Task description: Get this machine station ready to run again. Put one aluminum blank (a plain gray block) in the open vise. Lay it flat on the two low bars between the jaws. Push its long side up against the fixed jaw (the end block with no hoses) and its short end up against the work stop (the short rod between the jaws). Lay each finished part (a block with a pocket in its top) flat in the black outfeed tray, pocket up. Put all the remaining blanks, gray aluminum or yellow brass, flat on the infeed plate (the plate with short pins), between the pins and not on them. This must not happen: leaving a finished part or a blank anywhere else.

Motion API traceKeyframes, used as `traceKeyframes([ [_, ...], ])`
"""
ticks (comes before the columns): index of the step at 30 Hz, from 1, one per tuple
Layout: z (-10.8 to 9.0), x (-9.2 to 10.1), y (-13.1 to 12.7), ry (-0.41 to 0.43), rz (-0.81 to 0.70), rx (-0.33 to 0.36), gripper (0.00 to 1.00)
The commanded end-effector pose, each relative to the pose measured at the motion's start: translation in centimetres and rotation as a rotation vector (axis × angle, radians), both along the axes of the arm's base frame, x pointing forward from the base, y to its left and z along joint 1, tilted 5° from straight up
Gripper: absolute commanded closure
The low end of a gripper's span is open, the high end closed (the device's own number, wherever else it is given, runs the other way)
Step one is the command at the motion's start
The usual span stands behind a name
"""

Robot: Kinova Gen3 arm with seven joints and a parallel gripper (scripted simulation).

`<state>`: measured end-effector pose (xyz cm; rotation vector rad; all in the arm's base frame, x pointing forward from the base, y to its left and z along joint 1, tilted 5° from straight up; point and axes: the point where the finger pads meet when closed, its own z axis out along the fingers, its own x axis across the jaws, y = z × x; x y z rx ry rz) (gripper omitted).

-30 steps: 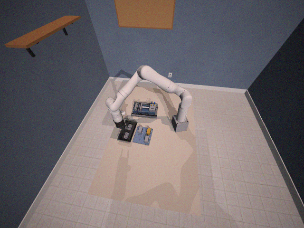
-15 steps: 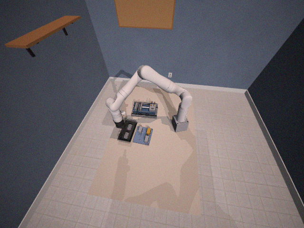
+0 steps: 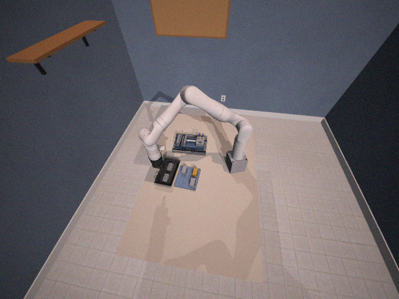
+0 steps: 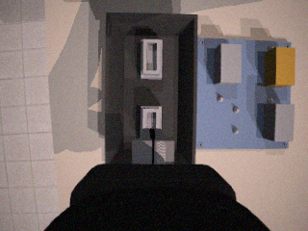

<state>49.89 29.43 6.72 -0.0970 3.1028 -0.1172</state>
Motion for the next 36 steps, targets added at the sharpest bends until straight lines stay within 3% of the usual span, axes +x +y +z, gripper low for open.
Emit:
traceKeyframes([
  [1,0.1,0.0,0.1,-0.002,0.000,0.001,1.00],
  [6,0.1,-0.3,0.1,-0.002,0.001,0.002,1.00],
  [9,0.1,-1.6,0.4,-0.003,0.002,0.002,1.00],
  [12,0.1,-3.9,0.8,-0.005,0.004,0.004,1.00],
  [16,0.0,-8.5,1.0,-0.006,0.007,0.005,1.00],
  [18,0.0,-8.5,1.0,-0.006,0.007,0.005,1.00],
  [23,-0.3,-14.9,0.1,-0.005,0.006,0.005,1.00],
  [27,-0.4,-18.9,-1.2,-0.003,0.003,0.003,1.00],
  [31,-0.5,-20.9,-2.0,-0.001,0.000,0.002,1.00],
  [36,-0.5,-21.2,-2.2,-0.001,0.000,0.001,1.00],
])
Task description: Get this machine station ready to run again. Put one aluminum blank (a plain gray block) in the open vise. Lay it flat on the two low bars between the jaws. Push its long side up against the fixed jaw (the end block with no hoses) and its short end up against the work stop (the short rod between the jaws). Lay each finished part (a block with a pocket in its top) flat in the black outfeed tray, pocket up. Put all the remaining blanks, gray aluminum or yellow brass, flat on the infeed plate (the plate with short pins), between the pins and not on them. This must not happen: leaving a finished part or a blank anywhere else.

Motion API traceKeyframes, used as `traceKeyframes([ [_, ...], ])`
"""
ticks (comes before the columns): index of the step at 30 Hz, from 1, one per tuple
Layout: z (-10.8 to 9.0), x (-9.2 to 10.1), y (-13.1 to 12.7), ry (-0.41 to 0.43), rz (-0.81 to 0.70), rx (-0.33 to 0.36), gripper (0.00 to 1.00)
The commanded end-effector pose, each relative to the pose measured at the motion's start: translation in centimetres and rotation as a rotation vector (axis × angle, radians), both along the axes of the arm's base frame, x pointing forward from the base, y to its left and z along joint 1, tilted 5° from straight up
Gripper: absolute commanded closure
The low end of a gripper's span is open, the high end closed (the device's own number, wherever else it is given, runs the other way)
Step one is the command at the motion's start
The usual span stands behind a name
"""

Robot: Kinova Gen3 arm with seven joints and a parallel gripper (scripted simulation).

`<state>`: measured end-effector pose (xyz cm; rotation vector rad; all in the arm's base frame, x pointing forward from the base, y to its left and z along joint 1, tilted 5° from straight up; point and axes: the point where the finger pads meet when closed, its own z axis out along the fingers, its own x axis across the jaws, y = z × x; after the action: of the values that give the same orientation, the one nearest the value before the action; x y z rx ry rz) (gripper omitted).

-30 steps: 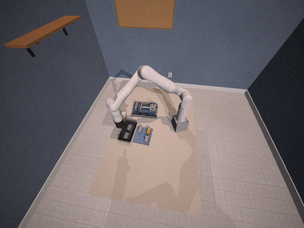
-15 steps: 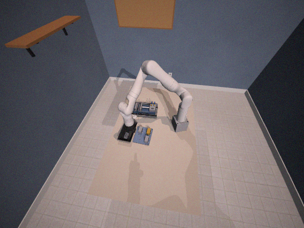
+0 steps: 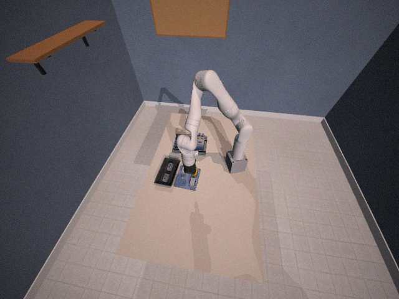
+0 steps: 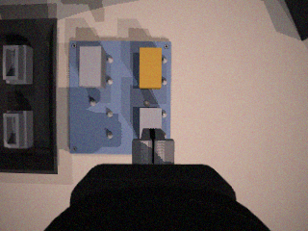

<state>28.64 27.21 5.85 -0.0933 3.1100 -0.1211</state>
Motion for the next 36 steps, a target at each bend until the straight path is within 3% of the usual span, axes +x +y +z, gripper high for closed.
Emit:
traceKeyframes([
  [1,0.37,0.02,0.05,-0.008,0.003,0.004,1.00],
  [2,0.37,0.02,0.05,-0.008,0.003,0.004,0.00],
  [36,0.37,0.02,0.05,-0.008,0.003,0.004,0.00],
])
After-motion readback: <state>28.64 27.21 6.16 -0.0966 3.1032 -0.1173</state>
